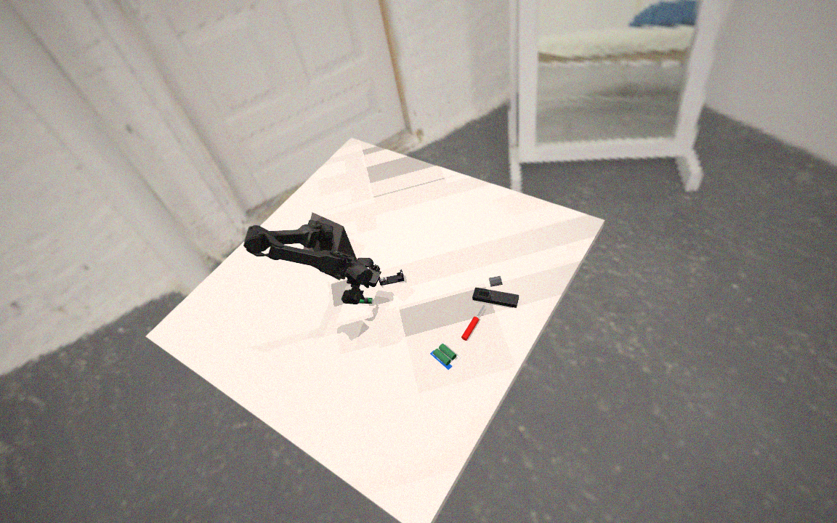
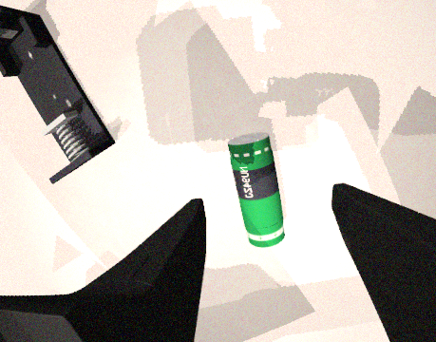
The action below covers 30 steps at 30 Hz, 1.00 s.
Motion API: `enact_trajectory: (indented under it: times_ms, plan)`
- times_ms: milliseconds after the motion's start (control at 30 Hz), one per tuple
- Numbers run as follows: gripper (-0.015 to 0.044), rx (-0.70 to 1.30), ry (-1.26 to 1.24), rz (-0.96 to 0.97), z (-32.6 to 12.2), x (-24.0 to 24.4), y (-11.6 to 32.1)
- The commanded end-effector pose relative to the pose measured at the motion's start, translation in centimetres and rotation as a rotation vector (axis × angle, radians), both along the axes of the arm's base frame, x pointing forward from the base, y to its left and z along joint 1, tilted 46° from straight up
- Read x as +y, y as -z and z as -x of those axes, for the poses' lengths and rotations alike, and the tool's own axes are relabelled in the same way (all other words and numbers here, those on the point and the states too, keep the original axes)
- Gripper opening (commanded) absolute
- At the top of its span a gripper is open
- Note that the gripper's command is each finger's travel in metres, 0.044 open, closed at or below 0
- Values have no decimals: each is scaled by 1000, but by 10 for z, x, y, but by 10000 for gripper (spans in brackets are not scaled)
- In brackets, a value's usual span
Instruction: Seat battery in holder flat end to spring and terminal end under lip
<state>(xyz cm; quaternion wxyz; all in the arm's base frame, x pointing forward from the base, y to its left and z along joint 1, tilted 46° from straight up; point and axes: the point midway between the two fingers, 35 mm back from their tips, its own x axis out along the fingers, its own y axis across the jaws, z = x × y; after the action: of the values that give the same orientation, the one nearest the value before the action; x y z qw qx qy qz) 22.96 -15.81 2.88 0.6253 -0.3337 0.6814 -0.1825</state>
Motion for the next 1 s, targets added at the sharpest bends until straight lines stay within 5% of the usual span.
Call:
enact_trajectory:
  times_ms: [0,967]
  plan:
    - [238,142,-11,37,16,-7,6]
    - [238,143,-11,35,18,-29,28]
